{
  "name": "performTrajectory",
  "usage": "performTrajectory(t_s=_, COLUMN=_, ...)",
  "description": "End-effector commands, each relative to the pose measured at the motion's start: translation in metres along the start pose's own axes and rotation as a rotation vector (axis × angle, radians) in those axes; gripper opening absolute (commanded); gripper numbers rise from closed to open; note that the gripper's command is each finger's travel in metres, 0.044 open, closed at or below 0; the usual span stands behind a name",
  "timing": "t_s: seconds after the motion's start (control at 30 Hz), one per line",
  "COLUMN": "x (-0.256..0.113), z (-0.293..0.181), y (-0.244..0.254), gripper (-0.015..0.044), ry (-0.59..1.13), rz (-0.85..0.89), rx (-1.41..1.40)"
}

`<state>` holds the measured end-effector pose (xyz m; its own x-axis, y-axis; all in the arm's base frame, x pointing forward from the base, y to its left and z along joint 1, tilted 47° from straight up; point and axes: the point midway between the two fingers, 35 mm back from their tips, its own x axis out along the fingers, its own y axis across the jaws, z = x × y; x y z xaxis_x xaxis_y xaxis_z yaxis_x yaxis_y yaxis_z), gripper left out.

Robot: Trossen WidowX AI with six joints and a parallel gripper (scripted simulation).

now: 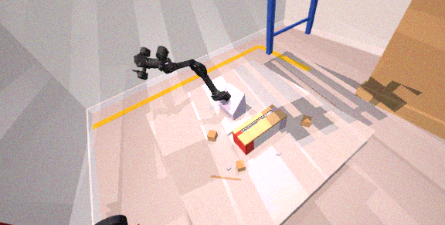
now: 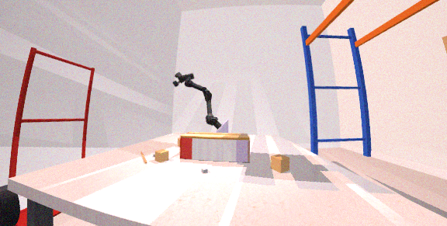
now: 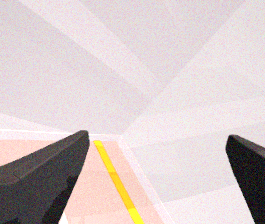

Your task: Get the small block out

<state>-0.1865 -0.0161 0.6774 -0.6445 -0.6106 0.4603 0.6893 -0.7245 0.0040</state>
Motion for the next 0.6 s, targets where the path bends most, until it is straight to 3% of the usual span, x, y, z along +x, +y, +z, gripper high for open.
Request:
performTrajectory(t_s=0.0, x=0.001, z=0.012, y=0.068, gripper=0.04, ry=-0.04, rz=0.133, rx=-0.065)
performTrajectory(t_s=0.27, x=-0.031, z=0.028, y=0.208, gripper=0.04, ry=-0.128, rz=0.44, rx=-0.214)
performTrajectory(t_s=0.57, x=-0.116, z=0.034, y=0.332, gripper=0.04, ry=-0.287, rz=0.756, rx=-0.369)
